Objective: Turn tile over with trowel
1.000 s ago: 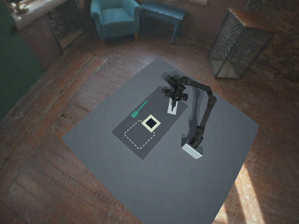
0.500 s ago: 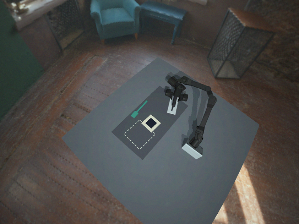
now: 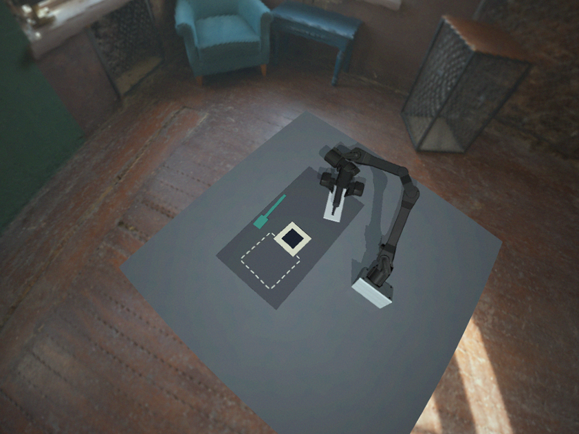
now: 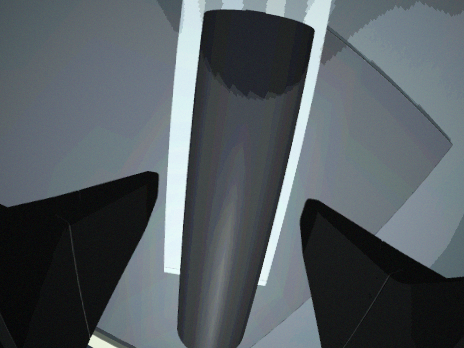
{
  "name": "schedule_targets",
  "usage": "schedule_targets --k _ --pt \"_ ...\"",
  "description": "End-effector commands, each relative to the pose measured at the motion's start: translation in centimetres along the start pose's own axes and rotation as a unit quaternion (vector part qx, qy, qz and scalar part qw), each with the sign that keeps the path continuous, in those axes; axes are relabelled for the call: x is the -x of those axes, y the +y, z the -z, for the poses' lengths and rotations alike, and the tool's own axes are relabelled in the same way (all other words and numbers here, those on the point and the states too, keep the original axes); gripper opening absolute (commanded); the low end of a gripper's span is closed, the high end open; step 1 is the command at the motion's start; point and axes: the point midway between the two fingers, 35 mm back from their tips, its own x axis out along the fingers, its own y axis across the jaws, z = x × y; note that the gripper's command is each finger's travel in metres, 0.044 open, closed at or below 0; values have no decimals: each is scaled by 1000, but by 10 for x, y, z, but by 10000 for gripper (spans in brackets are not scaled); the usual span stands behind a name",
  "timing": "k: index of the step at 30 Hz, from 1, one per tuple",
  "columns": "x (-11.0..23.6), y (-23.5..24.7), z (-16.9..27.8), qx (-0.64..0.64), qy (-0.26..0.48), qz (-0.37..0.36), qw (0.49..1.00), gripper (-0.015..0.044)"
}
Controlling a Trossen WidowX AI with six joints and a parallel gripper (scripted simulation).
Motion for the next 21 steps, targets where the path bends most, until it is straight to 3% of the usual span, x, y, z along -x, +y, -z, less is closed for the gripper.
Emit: schedule_targets --k 1,4,13,21 --pt "15 1 1 -4 2 0 1000 270" --pt "42 0 1 -10 2 0 1000 270" --pt "55 0 2 -7 0 -8 1000 300" --pt "38 -11 9 -15 56 -57 997 300"
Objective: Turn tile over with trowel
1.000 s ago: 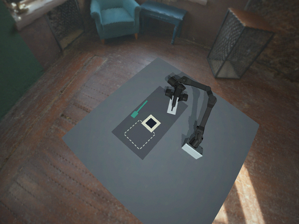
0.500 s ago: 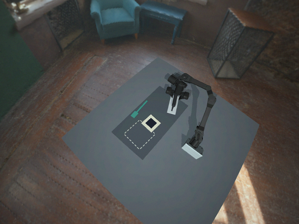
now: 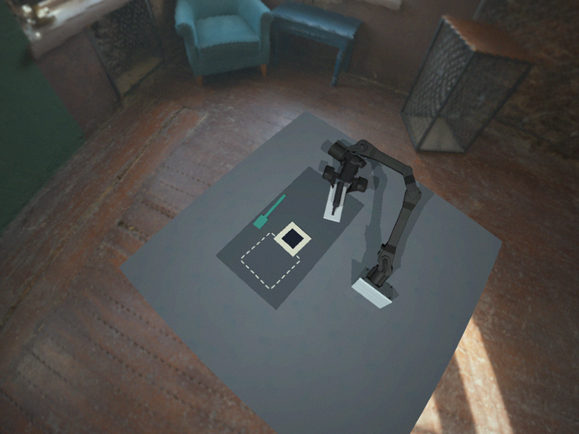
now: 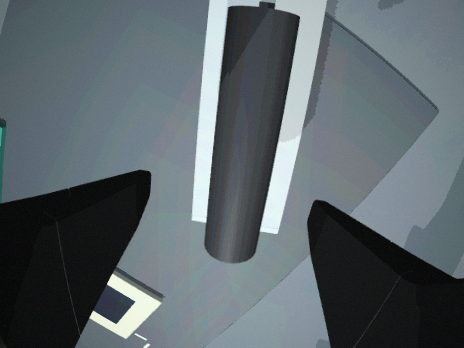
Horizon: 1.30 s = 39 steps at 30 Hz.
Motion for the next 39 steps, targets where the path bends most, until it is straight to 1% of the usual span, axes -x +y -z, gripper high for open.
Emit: schedule_targets --k 1,8,14,21,28,31,39 --pt "-11 -12 2 -7 34 -33 999 300" --pt "-24 -22 7 -10 72 -115 991 300" --pt "-31 -29 9 -7 79 -194 978 300" --pt "-34 -37 10 5 54 -287 956 300" --pt "-33 -46 10 29 -3 -373 927 300" --pt "-32 -49 10 35 -19 -389 920 300" --pt "-34 -46 9 35 -19 -389 920 300"
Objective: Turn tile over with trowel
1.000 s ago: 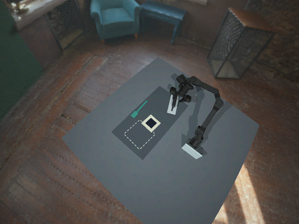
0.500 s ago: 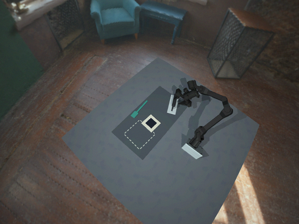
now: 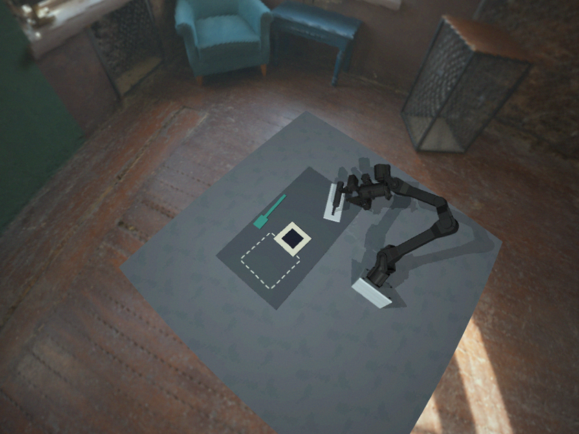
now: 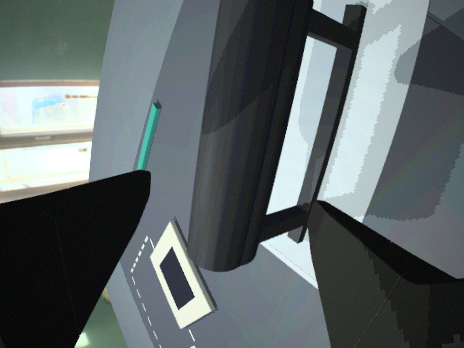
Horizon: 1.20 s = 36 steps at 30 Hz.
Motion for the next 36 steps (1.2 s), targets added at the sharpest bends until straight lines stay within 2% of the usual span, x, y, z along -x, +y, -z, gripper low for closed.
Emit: schedule_targets --k 1,36 --pt "-5 -1 3 4 1 -2 1000 300" --pt "-60 -1 4 4 3 -2 1000 300"
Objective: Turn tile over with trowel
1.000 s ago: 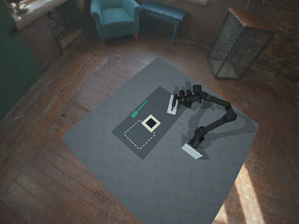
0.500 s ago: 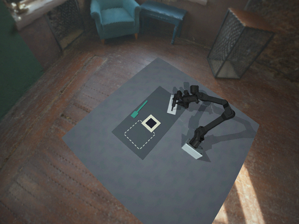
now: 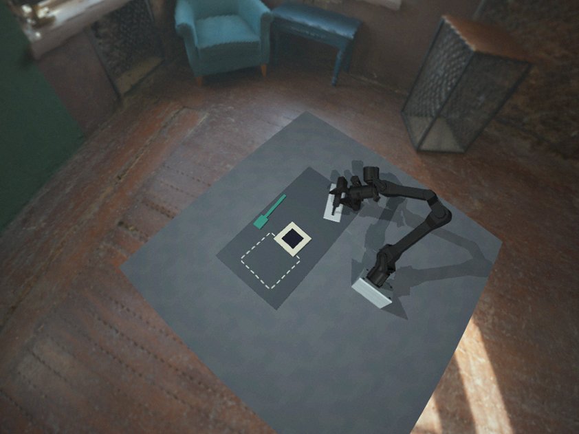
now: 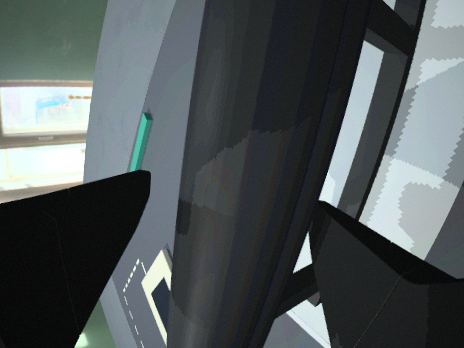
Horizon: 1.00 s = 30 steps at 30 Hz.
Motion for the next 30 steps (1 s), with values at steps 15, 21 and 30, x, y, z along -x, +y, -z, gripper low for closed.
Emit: schedule_targets --k 15,21,30 --pt "-9 -3 6 -2 8 6 1000 129" --pt "-9 -3 6 -2 8 6 1000 89" --pt "-9 -3 6 -2 8 6 1000 29"
